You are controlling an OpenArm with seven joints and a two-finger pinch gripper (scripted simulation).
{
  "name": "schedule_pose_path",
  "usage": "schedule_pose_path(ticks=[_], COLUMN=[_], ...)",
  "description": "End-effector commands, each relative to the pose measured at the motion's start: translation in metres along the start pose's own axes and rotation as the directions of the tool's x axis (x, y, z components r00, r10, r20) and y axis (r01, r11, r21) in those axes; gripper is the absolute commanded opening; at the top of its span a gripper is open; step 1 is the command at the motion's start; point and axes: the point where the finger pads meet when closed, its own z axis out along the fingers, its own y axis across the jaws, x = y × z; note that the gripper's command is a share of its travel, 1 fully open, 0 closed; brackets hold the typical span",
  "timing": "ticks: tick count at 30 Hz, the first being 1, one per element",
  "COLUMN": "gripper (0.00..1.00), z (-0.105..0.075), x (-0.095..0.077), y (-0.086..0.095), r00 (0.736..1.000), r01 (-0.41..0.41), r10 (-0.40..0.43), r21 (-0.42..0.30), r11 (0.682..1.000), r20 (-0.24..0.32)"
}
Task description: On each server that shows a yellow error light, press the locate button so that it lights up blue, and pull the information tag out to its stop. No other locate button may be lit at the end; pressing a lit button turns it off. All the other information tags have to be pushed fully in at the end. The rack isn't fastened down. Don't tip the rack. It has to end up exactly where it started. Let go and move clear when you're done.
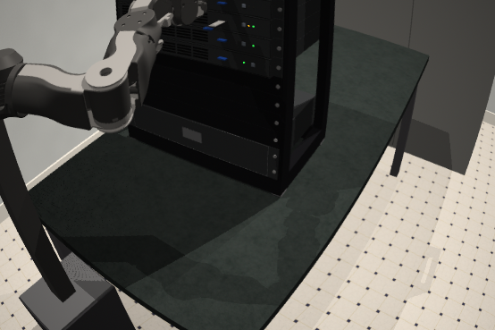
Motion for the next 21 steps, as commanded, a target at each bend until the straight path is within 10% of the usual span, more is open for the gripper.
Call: schedule_pose_path(ticks=[1, 21], gripper=[0.00, 0.10], z=[-0.0003, -0.0045], x=[0.0004, 0.0005], y=[0.0021, 0.0024], r00=[1.000, 1.000], r01=[-0.003, -0.002], r10=[0.003, 0.002], r21=[-0.009, -0.009], r11=[1.000, 1.000], r20=[-0.001, -0.002])
